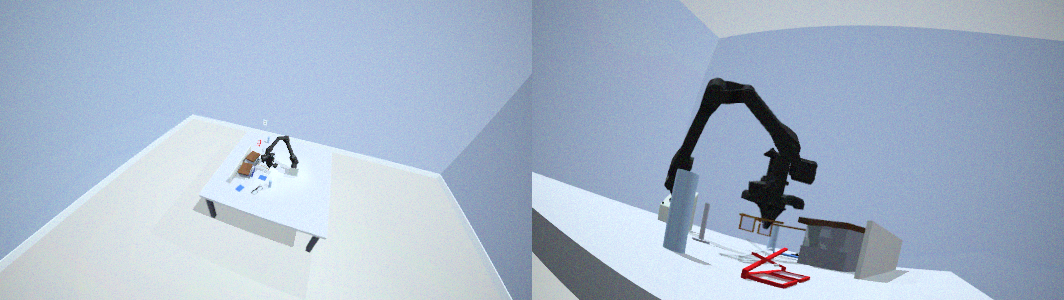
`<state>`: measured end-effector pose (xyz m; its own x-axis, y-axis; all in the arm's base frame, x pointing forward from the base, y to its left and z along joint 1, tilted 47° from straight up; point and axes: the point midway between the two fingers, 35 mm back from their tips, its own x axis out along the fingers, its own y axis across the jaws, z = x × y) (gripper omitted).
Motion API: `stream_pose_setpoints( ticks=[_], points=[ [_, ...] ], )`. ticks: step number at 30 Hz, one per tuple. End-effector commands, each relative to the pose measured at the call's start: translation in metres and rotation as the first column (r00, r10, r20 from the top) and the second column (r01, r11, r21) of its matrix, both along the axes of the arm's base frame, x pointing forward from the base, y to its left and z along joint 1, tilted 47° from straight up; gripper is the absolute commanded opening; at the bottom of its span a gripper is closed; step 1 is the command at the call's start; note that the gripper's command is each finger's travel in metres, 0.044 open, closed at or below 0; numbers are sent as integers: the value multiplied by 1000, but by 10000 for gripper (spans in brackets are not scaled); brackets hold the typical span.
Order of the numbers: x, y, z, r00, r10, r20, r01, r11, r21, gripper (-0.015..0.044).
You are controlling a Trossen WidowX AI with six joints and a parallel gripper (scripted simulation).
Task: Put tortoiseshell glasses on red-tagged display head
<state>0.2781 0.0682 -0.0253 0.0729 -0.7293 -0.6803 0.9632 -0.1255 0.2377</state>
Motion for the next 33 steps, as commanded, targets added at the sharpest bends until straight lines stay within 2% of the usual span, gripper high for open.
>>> stream_pose_setpoints(
  ticks=[1,33],
  points=[
    [3,-1,0,1000,6,-2,-6,1000,-4,0],
    [45,-7,11,1000,15,7,-15,1000,0,0]
  ],
)
